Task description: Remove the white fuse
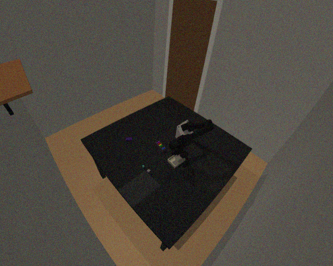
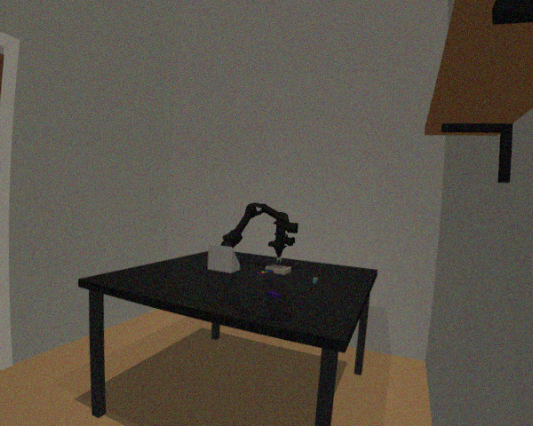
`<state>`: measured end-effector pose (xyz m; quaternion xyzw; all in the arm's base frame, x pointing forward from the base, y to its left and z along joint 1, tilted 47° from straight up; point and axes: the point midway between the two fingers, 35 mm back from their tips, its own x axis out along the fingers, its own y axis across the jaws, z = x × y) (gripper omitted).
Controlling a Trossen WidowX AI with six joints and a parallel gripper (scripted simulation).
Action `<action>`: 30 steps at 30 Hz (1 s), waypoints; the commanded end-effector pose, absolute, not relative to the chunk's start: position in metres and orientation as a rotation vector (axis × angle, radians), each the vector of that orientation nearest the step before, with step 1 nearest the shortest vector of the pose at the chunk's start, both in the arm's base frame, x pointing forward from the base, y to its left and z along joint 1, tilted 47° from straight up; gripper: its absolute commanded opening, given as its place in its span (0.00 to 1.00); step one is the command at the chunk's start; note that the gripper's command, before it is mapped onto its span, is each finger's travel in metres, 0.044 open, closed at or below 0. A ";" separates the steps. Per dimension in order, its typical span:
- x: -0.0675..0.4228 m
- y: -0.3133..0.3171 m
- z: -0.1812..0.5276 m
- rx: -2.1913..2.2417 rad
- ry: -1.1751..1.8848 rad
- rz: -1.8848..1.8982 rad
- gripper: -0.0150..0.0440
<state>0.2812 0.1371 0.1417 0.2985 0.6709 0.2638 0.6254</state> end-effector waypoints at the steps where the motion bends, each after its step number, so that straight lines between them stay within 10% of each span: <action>1: 0.280 0.142 0.140 0.688 1.540 0.606 0.25; 24: 0.278 0.166 0.118 0.690 1.540 0.608 0.25; 30: 0.279 0.165 0.121 0.687 1.535 0.616 0.52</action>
